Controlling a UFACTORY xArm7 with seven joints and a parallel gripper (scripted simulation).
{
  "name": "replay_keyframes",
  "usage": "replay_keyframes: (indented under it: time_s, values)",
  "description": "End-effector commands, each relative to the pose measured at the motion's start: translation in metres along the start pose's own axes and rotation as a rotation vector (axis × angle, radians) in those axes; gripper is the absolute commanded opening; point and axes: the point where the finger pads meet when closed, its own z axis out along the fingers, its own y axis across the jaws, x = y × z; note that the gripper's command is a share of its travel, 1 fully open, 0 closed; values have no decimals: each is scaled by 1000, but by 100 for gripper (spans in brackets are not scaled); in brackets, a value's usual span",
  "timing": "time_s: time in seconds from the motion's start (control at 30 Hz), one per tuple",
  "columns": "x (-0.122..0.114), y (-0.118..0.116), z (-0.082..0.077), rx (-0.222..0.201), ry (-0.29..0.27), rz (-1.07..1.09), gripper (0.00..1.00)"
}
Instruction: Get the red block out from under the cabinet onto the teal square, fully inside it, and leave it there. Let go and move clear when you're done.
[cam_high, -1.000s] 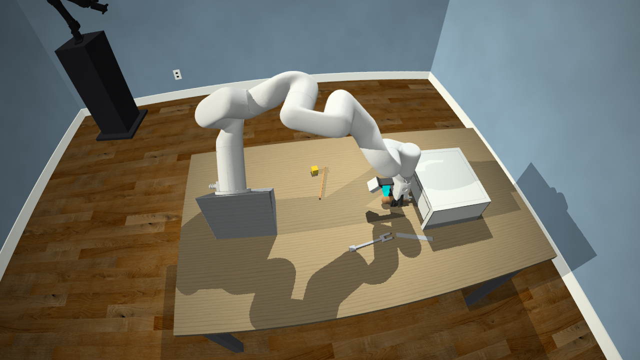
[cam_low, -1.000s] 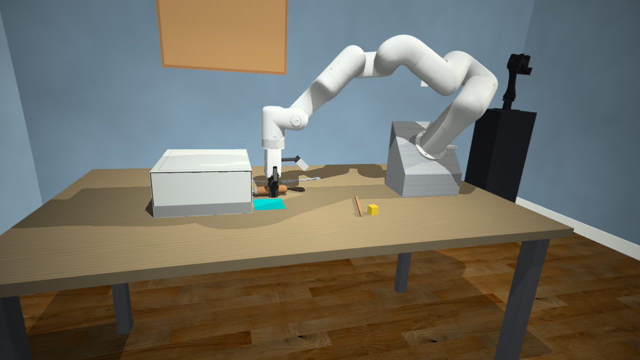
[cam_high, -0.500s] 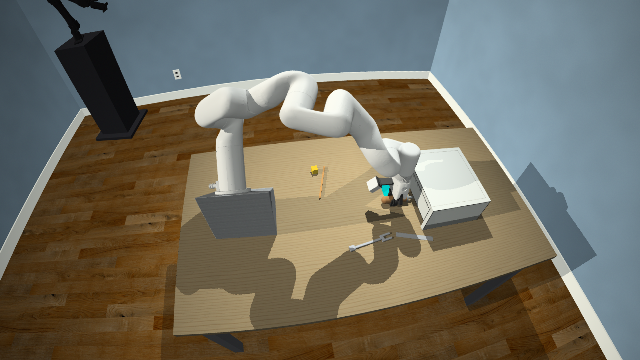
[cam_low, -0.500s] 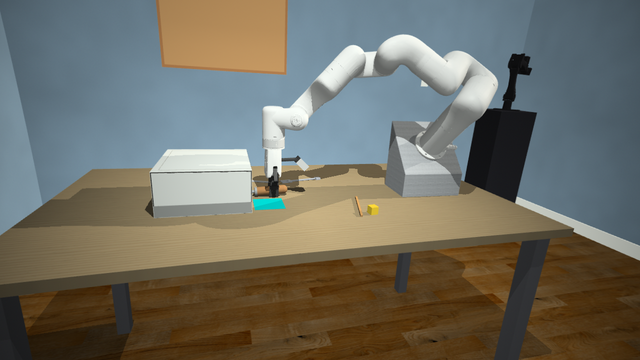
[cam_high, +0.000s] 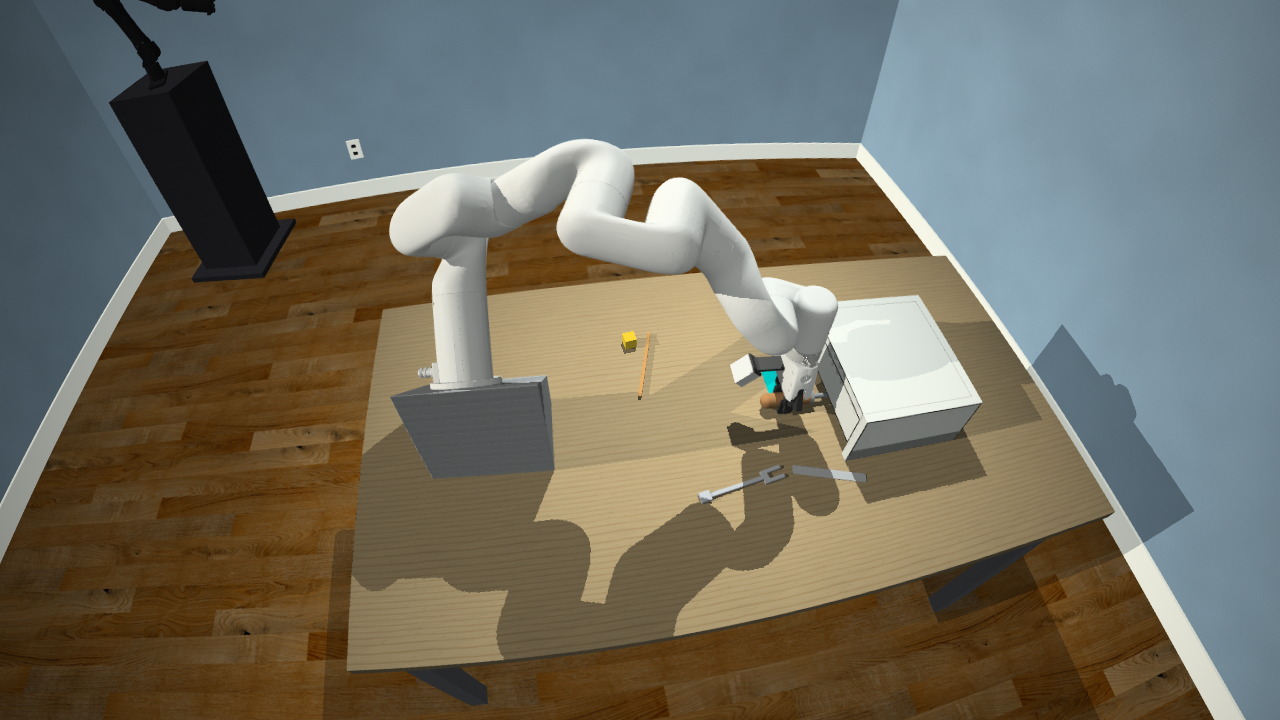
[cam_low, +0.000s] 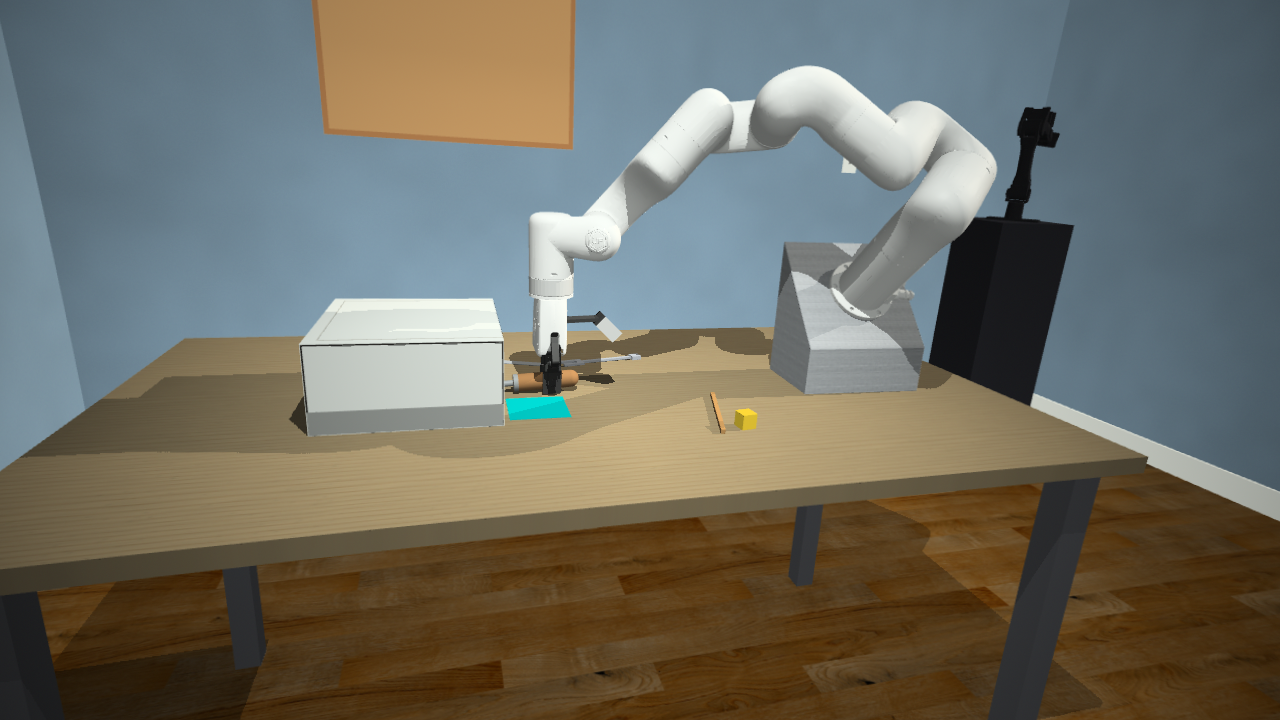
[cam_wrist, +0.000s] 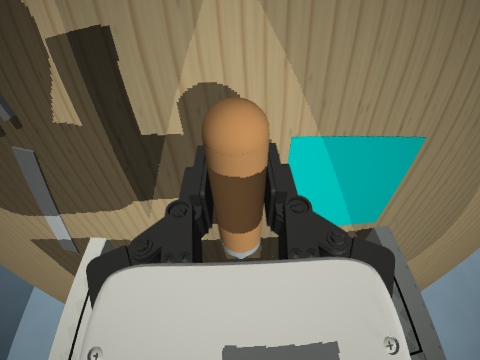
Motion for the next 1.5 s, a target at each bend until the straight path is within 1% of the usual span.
replay_keyframes:
  time_s: [0.0, 0.4, 0.47, 0.97, 1.03, 1.47]
  values:
    - [1, -1, -3, 2, -5, 0, 0]
    - [18, -1, -2, 2, -5, 0, 0]
    - [18, -1, -2, 2, -5, 0, 0]
    - [51, -1, -2, 2, -5, -1, 0]
    - [51, -1, -2, 2, -5, -1, 0]
    - [89, -1, -2, 2, -5, -2, 0]
